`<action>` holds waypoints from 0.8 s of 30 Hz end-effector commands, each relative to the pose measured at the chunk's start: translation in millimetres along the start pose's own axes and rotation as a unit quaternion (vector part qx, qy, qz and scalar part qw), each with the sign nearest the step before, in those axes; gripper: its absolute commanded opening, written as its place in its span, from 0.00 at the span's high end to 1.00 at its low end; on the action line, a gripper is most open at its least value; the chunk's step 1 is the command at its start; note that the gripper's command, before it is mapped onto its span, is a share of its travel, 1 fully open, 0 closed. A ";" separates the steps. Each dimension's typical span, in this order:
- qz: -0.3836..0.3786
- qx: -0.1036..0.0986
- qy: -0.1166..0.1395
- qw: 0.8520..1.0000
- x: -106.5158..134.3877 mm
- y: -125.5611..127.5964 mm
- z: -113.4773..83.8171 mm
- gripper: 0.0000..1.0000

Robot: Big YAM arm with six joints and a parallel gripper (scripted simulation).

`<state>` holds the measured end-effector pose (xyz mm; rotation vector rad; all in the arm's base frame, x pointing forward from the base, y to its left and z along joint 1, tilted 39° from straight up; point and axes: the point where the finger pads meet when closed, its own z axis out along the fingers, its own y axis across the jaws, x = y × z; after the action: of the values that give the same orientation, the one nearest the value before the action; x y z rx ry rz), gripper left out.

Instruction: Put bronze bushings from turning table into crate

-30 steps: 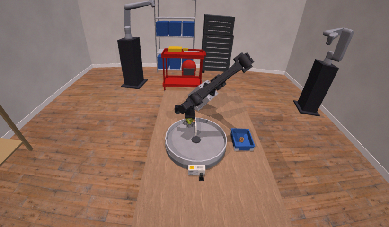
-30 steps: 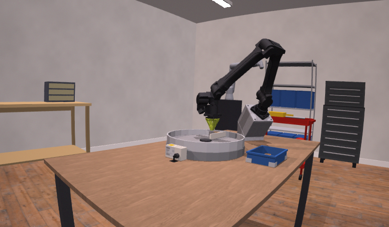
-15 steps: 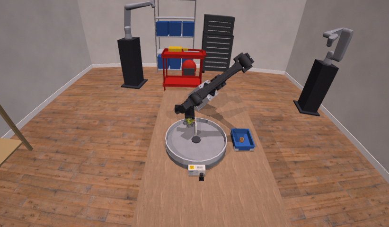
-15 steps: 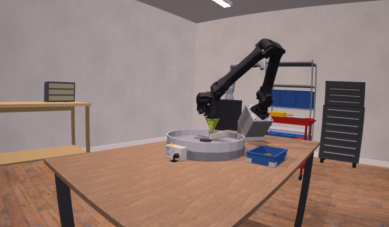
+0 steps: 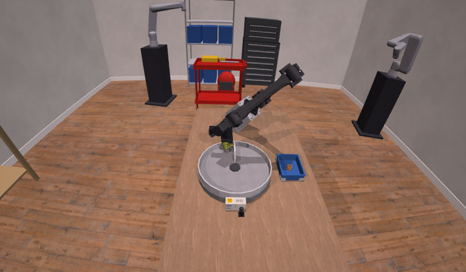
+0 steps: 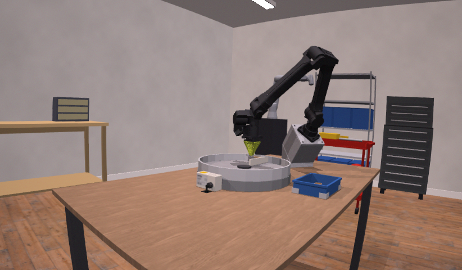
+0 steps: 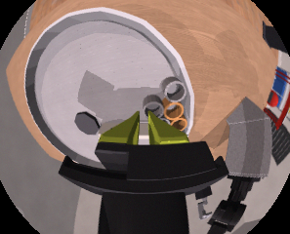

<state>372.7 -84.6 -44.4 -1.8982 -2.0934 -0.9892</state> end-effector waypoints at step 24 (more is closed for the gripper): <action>-0.004 -0.012 -0.008 1.000 -5.8 11.7 -0.5 0.88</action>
<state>372.1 -79.5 -51.1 -1.8954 -2.0873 -0.9843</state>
